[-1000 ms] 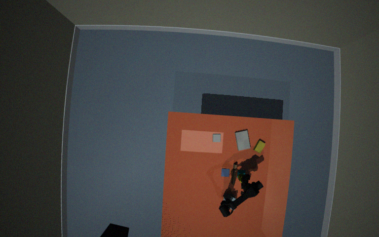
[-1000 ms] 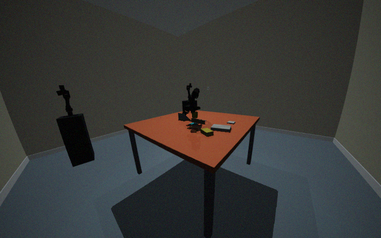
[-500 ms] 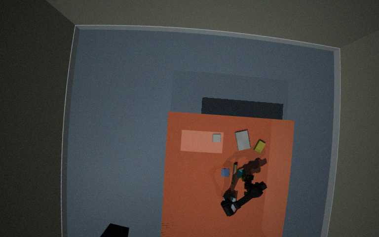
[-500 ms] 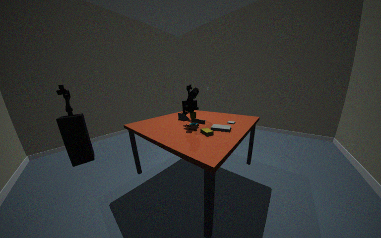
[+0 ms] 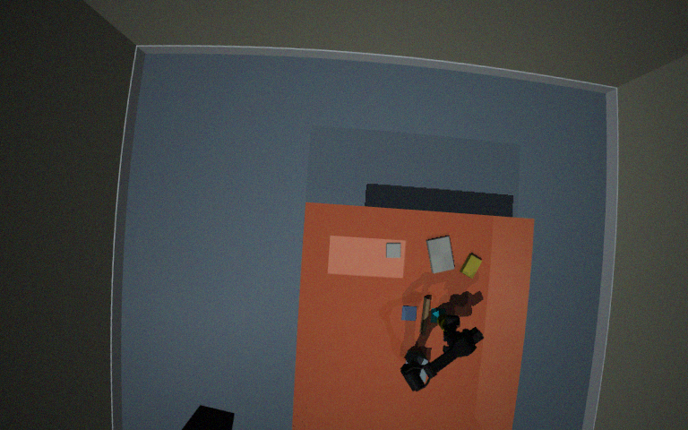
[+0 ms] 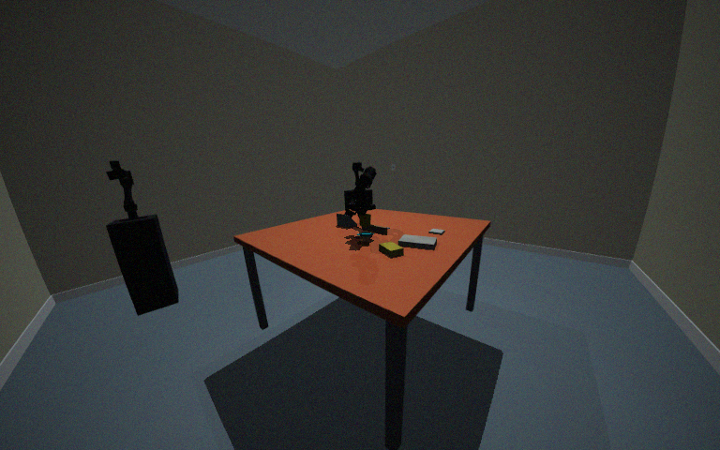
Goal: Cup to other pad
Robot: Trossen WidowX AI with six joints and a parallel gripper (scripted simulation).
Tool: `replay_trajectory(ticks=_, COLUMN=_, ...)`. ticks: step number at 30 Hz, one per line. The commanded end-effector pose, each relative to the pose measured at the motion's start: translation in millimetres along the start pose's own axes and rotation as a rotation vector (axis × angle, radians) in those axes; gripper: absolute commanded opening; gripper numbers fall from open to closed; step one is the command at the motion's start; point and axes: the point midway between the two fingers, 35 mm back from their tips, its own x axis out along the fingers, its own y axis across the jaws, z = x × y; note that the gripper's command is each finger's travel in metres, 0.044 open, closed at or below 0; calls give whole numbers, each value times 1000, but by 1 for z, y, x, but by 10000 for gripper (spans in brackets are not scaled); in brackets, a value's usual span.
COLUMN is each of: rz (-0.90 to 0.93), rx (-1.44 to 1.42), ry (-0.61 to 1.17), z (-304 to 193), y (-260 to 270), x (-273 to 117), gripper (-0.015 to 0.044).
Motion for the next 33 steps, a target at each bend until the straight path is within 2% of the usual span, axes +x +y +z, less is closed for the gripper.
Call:
replay_trajectory(ticks=1, rz=-1, rx=5, ry=6, z=-1, y=-1, x=7, gripper=0)
replay_trajectory(ticks=33, rz=0, rx=4, ry=8, z=-2, y=-1, x=50, gripper=0)
